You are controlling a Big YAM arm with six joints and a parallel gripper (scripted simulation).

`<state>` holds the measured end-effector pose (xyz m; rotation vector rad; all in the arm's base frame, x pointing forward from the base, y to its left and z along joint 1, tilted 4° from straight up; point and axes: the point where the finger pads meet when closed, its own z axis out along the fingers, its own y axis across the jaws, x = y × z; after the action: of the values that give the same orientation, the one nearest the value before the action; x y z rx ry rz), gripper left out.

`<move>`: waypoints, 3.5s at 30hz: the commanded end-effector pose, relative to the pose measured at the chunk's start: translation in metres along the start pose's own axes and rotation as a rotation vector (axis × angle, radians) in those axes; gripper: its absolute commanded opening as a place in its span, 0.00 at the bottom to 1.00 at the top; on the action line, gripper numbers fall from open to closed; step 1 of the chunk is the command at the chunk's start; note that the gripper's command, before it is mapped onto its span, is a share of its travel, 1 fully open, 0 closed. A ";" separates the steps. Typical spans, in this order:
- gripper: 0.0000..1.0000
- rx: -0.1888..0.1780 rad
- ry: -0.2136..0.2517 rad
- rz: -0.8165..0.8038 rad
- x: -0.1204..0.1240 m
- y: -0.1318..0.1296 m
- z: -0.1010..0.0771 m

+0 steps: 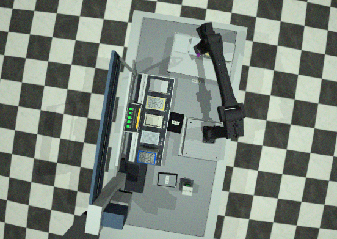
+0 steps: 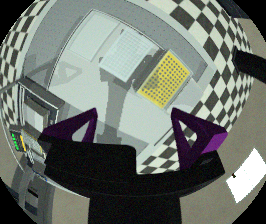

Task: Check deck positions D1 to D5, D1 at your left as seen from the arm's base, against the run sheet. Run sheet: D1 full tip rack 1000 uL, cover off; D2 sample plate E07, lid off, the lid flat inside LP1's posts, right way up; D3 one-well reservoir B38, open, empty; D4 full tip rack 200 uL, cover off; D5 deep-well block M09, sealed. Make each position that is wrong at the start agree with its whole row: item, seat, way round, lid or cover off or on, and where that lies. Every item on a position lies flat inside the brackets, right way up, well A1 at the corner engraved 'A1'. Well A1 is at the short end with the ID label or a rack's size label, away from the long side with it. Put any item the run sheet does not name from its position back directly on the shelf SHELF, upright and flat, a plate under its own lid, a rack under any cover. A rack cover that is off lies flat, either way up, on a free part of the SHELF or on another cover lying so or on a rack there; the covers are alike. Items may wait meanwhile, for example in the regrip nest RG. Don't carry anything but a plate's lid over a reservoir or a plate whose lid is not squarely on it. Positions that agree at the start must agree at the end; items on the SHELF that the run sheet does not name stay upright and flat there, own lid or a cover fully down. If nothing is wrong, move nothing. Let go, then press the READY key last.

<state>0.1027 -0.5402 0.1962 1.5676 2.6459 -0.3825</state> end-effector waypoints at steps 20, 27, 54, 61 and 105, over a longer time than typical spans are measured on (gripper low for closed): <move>1.00 -0.007 -0.033 -0.076 0.007 0.014 -0.025; 1.00 -0.033 -0.021 -0.214 0.032 0.038 -0.032; 1.00 -0.120 0.013 -0.666 0.114 0.115 -0.055; 1.00 -0.147 0.022 -0.804 0.138 0.139 -0.062; 1.00 -0.189 0.043 -0.981 0.271 0.265 -0.105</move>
<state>0.2083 -0.1729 0.1977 0.0851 3.1714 -0.0854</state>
